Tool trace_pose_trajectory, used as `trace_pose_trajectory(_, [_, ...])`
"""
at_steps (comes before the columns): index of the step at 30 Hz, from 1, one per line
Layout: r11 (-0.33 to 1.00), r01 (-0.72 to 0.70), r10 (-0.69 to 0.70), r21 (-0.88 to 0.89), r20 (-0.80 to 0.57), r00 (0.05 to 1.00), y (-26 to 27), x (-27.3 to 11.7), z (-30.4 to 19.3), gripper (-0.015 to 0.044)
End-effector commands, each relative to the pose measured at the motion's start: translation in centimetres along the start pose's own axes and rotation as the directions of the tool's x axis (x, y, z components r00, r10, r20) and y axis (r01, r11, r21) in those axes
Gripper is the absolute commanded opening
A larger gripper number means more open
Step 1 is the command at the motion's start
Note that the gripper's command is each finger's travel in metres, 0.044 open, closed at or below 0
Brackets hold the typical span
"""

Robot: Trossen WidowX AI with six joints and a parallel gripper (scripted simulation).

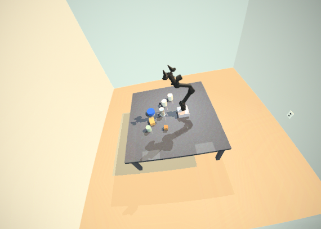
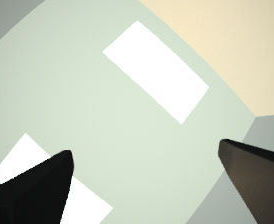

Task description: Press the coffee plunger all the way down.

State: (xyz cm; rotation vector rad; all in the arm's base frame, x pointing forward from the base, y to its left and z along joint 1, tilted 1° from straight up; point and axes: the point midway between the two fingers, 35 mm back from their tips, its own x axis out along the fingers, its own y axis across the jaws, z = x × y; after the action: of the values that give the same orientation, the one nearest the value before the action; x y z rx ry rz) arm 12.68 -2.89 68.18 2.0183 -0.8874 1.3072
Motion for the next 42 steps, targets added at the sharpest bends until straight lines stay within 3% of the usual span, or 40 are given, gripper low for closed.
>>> trace_pose_trajectory(1, [1.000,0.008,-0.008,-0.017,0.005,1.000,-0.2,0.0,0.1,0.0426])
trace_pose_trajectory(4, [0.983,0.089,-0.082,-0.163,0.049,0.995,-1.7,-0.5,1.4,0.0440])
trace_pose_trajectory(7, [0.879,0.251,-0.212,-0.406,0.139,0.967,-4.5,-1.9,3.9,0.0440])
trace_pose_trajectory(12, [0.482,0.509,-0.420,-0.713,0.322,0.849,-8.8,-5.8,9.0,0.0440])
trace_pose_trajectory(20, [-0.009,0.592,-0.565,-0.806,0.493,0.662,-11.8,-11.1,13.8,0.0440])
trace_pose_trajectory(26, [-0.342,0.522,-0.630,-0.782,0.602,0.490,-13.1,-15.9,16.9,0.0440])
trace_pose_trajectory(32, [-0.606,0.333,-0.666,-0.722,0.690,0.283,-13.8,-21.5,19.6,0.0440])
trace_pose_trajectory(37, [-0.728,0.123,-0.667,-0.674,0.738,0.101,-13.4,-26.5,21.1,0.0440])
trace_pose_trajectory(42, [-0.754,-0.099,-0.644,-0.650,0.760,-0.085,-12.4,-31.7,21.8,0.0440])
